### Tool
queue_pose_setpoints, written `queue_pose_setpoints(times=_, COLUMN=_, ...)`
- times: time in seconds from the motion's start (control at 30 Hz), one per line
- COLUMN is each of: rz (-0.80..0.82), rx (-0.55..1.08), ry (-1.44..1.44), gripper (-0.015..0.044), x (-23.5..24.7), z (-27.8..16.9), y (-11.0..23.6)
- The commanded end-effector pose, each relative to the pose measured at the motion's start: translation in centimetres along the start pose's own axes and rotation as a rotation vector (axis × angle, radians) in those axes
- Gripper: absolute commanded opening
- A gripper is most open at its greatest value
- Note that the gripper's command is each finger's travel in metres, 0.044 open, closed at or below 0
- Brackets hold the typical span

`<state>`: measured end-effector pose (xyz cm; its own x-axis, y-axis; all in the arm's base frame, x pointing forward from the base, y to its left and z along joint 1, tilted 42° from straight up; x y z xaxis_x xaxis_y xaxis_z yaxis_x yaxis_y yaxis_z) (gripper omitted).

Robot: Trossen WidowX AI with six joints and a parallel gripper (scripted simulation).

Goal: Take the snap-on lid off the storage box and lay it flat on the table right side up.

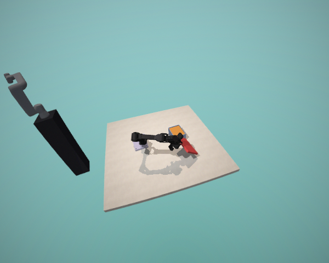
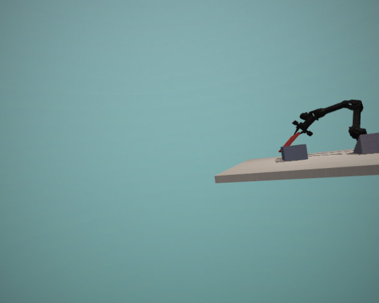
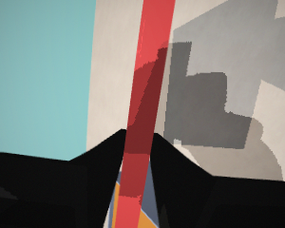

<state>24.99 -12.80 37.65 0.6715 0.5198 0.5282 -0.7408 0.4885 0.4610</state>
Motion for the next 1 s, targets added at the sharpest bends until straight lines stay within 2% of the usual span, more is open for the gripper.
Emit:
queue_pose_setpoints(times=0.0, rz=0.012, rx=0.000, ry=0.003, gripper=0.0000, x=-0.2, z=0.0, y=0.0)
queue_pose_setpoints(times=0.97, rz=0.013, rx=-0.002, ry=0.004, gripper=0.0000, x=-1.9, z=-0.1, y=-1.5)
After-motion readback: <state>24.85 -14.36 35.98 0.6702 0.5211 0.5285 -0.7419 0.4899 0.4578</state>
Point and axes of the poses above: the point midway between the two fingers, 35 mm back from their tips, its own y axis back along the fingers, its own x axis across the jaws, z = x × y, the point moved 8 cm from there along y, back along the fingers, and after that the axes turned 4 degrees about y, right-handed, at the moved point
